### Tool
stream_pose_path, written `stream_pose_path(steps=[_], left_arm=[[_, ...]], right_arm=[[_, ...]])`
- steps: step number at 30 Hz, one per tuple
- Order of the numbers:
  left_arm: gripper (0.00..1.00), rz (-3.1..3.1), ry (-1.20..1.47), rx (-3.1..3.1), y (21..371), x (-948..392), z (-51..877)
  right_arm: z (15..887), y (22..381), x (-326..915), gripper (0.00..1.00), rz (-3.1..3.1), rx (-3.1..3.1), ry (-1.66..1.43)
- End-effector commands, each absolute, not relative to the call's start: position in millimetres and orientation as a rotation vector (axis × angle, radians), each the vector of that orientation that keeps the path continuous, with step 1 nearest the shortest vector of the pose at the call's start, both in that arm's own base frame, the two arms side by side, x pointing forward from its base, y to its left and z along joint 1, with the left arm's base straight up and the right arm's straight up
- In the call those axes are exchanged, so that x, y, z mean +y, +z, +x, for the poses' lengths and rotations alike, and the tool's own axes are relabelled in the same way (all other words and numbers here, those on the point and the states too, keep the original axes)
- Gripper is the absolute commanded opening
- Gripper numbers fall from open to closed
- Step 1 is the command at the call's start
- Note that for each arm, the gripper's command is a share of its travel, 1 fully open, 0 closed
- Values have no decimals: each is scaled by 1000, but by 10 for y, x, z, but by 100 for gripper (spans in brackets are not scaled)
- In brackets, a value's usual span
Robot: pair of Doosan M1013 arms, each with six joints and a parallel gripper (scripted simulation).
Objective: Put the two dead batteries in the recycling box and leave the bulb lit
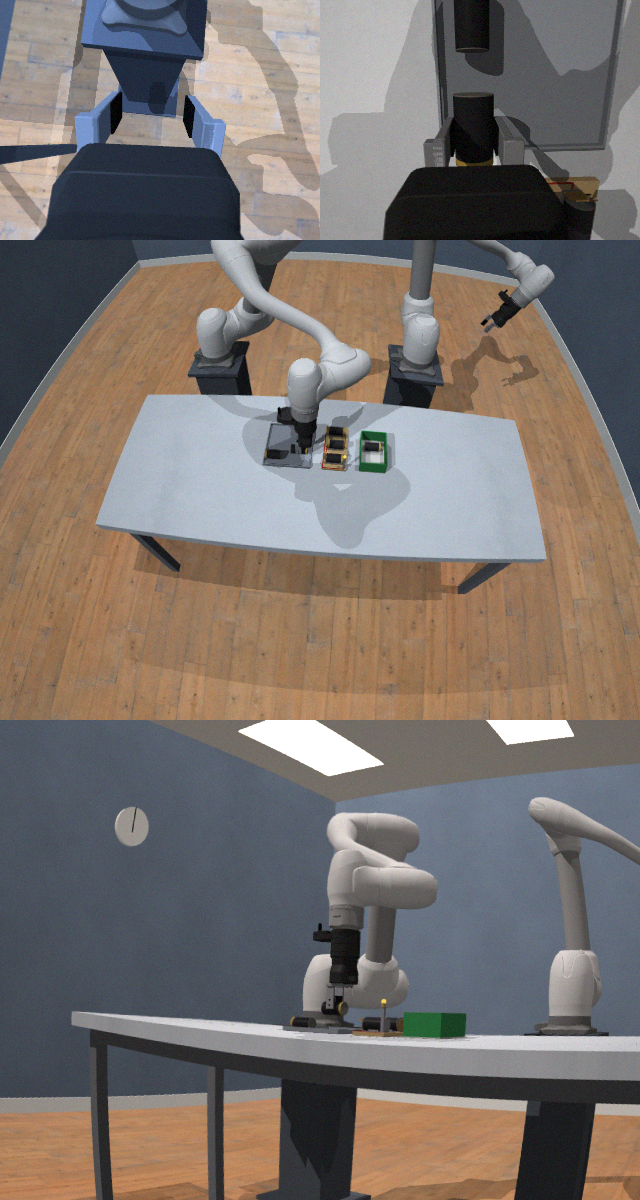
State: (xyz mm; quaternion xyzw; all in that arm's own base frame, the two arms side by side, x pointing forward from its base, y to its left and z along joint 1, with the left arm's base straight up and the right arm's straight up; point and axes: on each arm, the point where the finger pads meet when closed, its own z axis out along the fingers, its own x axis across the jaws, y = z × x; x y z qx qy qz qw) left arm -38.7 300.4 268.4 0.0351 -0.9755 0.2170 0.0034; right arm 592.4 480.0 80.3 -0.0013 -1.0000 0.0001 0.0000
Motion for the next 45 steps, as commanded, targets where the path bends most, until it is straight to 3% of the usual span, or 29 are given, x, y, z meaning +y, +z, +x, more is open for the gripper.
stream_pose_path(steps=[1,4,9,21,45], left_arm=[[100,110,678,-3058,2689,3008,-388],[100,110,678,-3058,2689,3008,-388],[100,110,678,-3058,2689,3008,-388],[100,110,678,-3058,2689,3008,-388],[100,110,678,-3058,2689,3008,-388]], right_arm=[[5929,821,4807,57,-4,-3143,-3],[5929,947,4806,57,-4,-3143,-3],[5928,1570,4806,57,-4,-3143,-3],[5924,1616,4947,57,-4,-3143,-3],[5850,1622,7372,57,-4,-3143,-4]])
